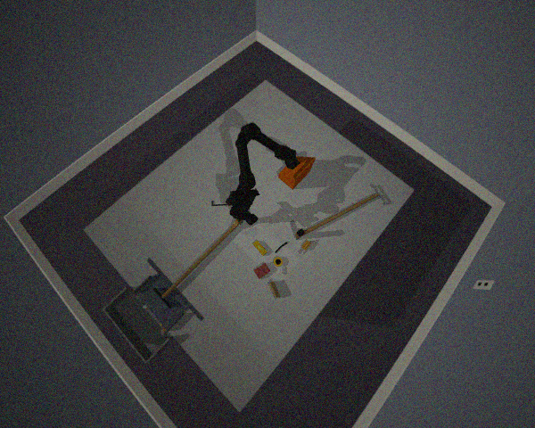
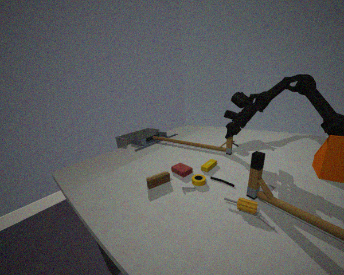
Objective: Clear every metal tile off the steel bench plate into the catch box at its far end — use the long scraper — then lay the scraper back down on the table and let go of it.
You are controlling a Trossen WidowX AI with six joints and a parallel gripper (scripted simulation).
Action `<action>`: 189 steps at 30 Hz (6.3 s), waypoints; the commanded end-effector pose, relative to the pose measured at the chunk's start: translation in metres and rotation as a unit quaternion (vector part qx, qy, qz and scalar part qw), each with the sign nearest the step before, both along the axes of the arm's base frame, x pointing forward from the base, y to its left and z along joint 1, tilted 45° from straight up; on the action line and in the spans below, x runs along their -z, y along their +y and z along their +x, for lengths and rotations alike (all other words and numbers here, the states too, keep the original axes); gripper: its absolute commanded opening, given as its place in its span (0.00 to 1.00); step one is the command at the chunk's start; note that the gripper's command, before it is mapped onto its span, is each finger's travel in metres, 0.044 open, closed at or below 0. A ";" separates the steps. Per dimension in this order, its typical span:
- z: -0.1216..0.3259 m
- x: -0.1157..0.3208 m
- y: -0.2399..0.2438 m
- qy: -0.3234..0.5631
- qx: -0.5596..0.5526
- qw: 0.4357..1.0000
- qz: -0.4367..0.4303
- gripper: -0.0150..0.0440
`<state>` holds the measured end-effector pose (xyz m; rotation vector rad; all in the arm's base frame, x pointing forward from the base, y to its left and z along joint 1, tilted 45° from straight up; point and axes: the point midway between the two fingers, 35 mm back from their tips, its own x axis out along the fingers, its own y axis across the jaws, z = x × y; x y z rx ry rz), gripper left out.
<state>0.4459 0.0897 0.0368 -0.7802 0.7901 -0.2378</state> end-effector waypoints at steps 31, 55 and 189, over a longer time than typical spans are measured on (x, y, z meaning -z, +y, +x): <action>0.053 -0.006 0.014 -0.005 -0.005 1.000 0.003 0.25; 0.087 -0.006 0.018 -0.006 -0.005 1.000 0.003 0.25; -0.077 -0.004 -0.003 -0.004 -0.008 1.000 0.003 0.25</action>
